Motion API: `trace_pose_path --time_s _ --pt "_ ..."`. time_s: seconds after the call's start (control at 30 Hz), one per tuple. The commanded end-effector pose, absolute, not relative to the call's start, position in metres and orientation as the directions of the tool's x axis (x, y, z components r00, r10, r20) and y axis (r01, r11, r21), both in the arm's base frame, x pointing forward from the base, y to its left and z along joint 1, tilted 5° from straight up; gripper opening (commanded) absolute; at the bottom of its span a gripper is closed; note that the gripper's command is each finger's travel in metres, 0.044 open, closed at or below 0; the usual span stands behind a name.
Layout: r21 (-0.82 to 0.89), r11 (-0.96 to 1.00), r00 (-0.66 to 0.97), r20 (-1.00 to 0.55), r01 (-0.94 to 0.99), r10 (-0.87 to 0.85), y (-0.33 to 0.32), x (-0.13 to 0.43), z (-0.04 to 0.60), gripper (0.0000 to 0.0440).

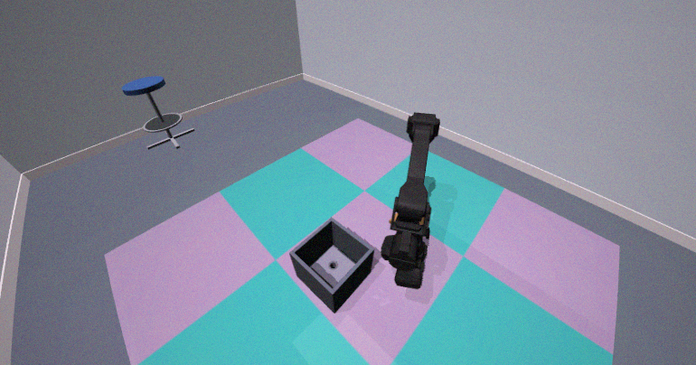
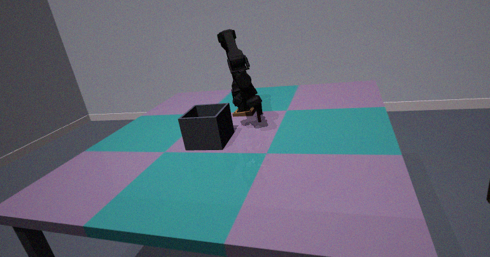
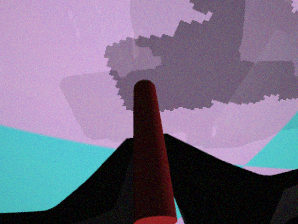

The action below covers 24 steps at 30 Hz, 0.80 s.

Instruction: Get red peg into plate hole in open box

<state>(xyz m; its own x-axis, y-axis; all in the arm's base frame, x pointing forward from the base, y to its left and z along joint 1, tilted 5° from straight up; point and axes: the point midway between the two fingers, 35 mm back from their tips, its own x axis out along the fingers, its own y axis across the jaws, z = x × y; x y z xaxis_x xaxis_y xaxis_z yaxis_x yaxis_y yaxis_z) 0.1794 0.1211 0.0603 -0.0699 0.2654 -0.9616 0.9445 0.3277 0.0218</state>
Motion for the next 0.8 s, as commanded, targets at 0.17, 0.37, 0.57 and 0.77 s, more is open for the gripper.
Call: trace_pose_path --time_s 0.17,0.37,0.57,0.77 --pt "0.147 0.315 0.034 -0.941 0.938 0.337 0.124 0.192 0.095 0.0" --pt "0.224 0.317 0.103 -0.929 0.922 0.356 0.12 0.201 0.122 0.0" --pt "0.299 0.321 0.182 -0.92 0.899 0.347 0.108 0.209 0.152 0.0" --pt "0.361 0.314 0.263 -0.912 0.878 0.314 0.09 0.217 0.181 0.0"
